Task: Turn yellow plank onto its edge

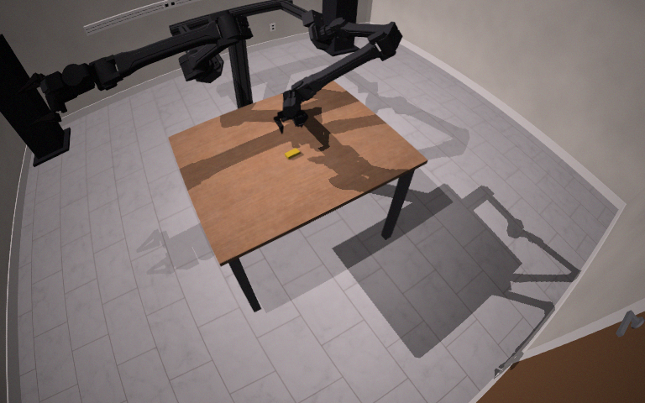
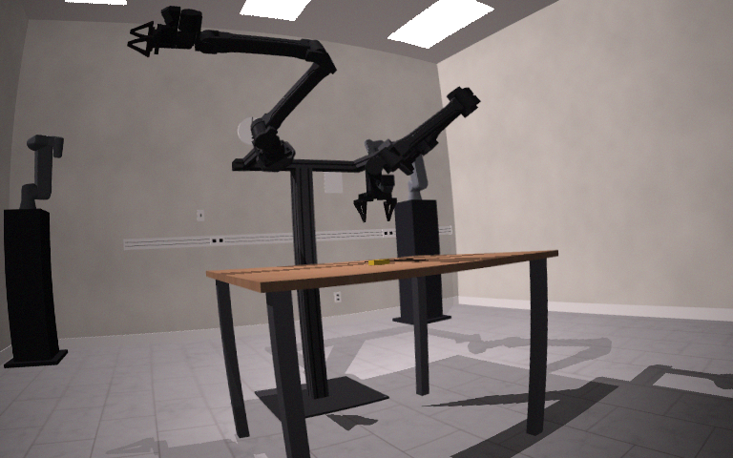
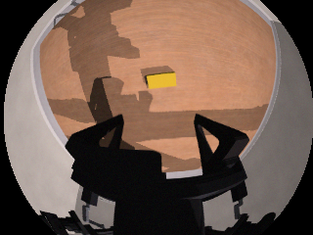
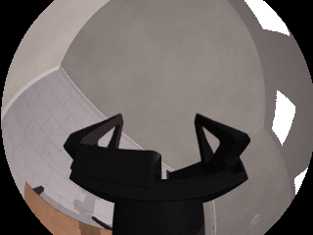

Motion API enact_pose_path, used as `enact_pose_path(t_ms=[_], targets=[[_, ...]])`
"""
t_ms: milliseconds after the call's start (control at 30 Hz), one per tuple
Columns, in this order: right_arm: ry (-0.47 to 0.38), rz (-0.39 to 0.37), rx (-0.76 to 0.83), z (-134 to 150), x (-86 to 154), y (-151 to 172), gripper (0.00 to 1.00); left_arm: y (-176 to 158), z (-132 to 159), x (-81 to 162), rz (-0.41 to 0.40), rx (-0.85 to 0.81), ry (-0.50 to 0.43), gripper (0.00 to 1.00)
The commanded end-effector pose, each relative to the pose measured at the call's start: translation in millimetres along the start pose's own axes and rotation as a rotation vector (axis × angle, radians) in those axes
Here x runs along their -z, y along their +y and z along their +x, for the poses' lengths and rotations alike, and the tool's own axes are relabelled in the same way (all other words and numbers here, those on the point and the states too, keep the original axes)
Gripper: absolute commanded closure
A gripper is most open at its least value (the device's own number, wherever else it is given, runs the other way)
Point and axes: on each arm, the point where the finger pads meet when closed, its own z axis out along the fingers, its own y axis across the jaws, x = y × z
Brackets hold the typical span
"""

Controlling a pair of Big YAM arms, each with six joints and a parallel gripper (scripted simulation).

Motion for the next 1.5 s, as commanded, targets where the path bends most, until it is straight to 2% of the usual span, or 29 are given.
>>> enact_pose_path(t_ms=[0, 67, 100, 167, 200, 1300, 1333, 1467], targets=[[0.011, 0.019, 0.015, 2.8, 5.3, -6.3, 0.0, -15.5, -23.0, 19.0, 0.04, 0.09, -0.05, 0.0], [0.011, 0.019, 0.015, 2.8, 5.3, -6.3, 0.0, -15.5, -23.0, 19.0, 0.04, 0.09, -0.05, 0.0], [0.011, 0.019, 0.015, 2.8, 5.3, -6.3, 0.0, -2.3, -13.8, -0.7, 0.004, 0.087, -0.016, 0.0], [0.011, 0.019, 0.015, 2.8, 5.3, -6.3, 0.0, 0.5, -6.1, -3.2, -0.003, 0.075, -0.006, 0.0], [0.011, 0.019, 0.015, 2.8, 5.3, -6.3, 0.0, -4.0, -4.4, 2.2, 0.006, 0.065, -0.011, 1.0], [0.011, 0.019, 0.015, 2.8, 5.3, -6.3, 0.0, -8.2, -6.7, 6.4, 0.015, 0.064, -0.018, 1.0], [0.011, 0.019, 0.015, 2.8, 5.3, -6.3, 0.0, -7.8, -6.7, 6.2, 0.014, 0.061, -0.014, 0.0], [0.011, 0.019, 0.015, 2.8, 5.3, -6.3, 0.0, -2.4, -26.5, 1.5, 0.024, 0.103, 0.056, 0.0]])
